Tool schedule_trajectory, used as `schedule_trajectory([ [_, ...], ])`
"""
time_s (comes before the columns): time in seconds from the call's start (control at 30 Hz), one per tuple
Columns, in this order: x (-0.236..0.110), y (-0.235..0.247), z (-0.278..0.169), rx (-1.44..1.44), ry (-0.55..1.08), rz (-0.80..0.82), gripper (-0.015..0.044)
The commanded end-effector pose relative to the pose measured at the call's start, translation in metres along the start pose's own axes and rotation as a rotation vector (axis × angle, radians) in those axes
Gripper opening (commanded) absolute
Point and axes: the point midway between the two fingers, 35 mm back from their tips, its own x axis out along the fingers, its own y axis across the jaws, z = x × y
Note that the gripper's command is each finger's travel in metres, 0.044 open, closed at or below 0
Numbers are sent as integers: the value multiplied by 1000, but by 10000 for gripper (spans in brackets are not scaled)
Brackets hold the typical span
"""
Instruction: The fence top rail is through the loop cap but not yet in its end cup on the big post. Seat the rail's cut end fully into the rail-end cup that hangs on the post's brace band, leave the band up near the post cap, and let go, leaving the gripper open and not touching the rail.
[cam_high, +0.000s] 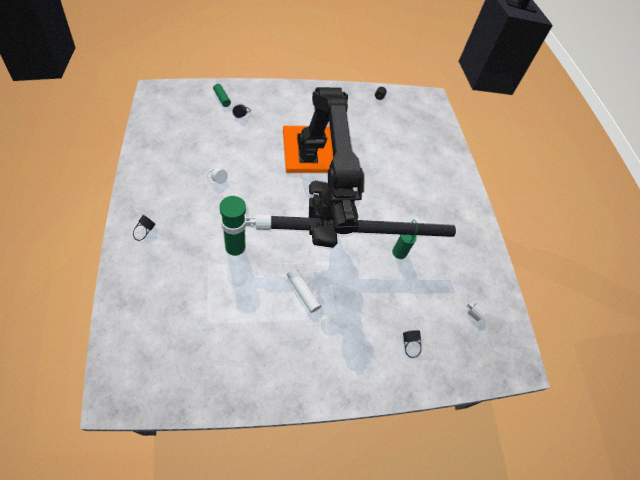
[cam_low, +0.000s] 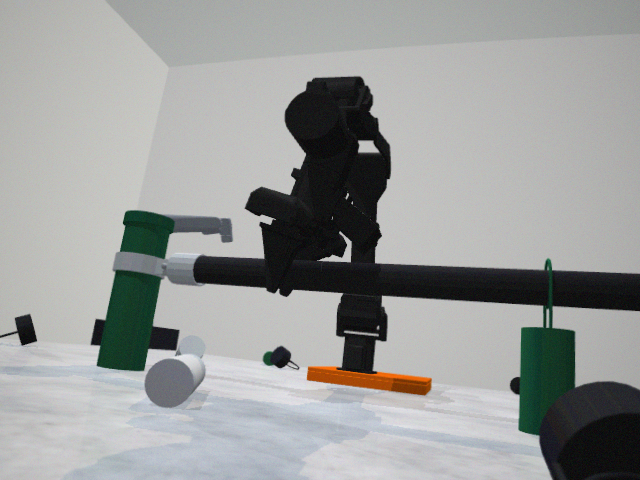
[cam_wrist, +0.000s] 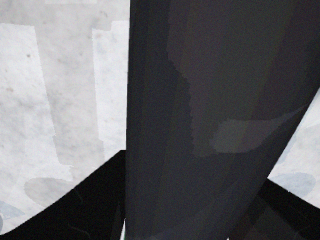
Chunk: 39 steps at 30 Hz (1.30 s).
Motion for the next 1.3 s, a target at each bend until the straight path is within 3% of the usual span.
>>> schedule_trajectory([
  [0.0,-4,0,-7,8,9,-14,0],
  [1.03,3,-1,-9,-3,-3,-2,0],
  [1.27,3,-1,-9,-3,-3,-2,184],
])
